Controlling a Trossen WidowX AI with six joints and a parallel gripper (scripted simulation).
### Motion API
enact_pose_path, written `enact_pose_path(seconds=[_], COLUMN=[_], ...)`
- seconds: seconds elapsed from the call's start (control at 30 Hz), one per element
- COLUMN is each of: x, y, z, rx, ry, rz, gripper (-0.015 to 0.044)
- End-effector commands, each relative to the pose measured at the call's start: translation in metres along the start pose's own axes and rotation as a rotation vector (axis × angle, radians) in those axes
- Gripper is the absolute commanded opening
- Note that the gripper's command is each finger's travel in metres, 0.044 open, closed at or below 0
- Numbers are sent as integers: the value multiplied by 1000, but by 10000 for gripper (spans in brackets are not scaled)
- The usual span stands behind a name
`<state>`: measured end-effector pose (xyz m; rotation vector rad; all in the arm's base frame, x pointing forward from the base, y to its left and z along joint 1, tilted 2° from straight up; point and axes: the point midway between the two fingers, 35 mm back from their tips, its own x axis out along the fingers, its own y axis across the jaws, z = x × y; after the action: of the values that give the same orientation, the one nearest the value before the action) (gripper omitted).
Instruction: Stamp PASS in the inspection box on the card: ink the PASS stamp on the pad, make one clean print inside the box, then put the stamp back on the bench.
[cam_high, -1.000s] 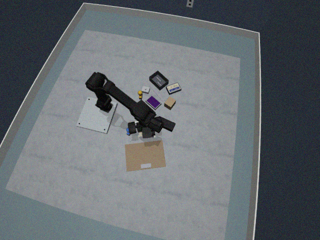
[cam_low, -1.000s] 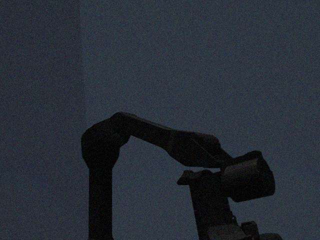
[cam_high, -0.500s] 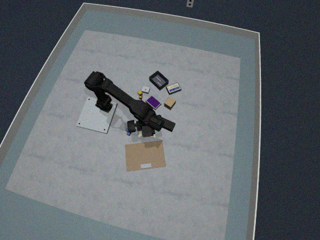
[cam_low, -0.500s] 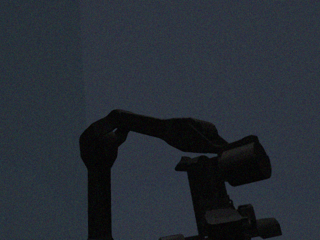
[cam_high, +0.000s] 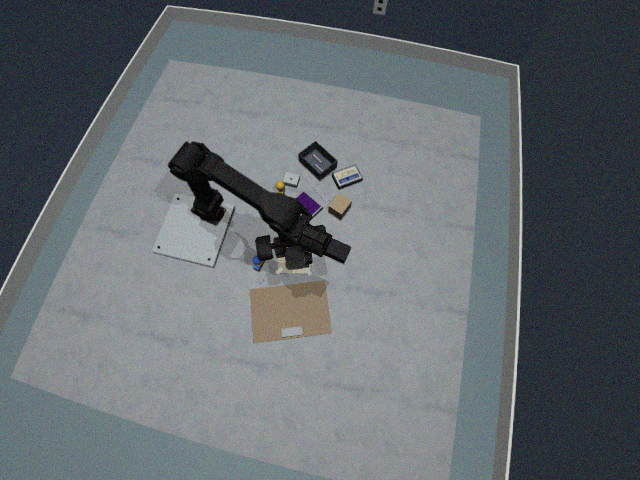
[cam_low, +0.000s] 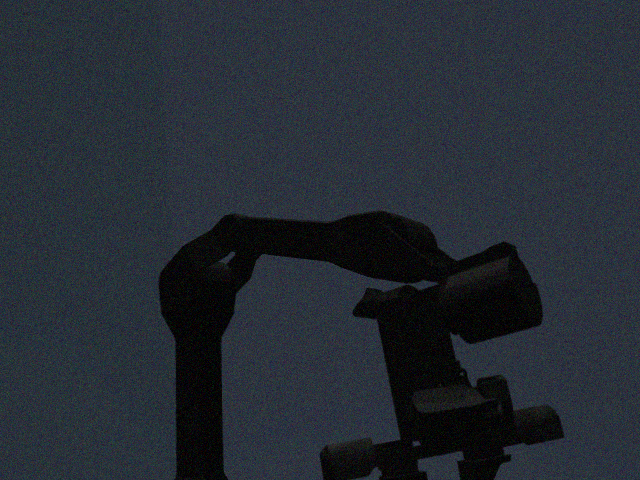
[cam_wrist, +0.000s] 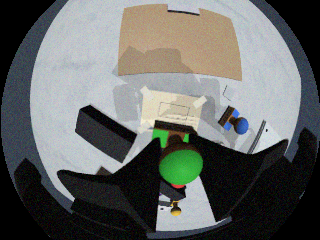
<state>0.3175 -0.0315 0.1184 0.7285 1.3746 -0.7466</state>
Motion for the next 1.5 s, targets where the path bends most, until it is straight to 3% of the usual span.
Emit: enact_pose_path(seconds=[0.0, 0.7, 1.47], x=[0, -1, 31], y=[16, 122, 127], z=[-8, -93, -96], rx=[-4, -4, -4], ry=[3, 12, 12], rz=[-4, 7, 7], gripper=[0, 0, 0])
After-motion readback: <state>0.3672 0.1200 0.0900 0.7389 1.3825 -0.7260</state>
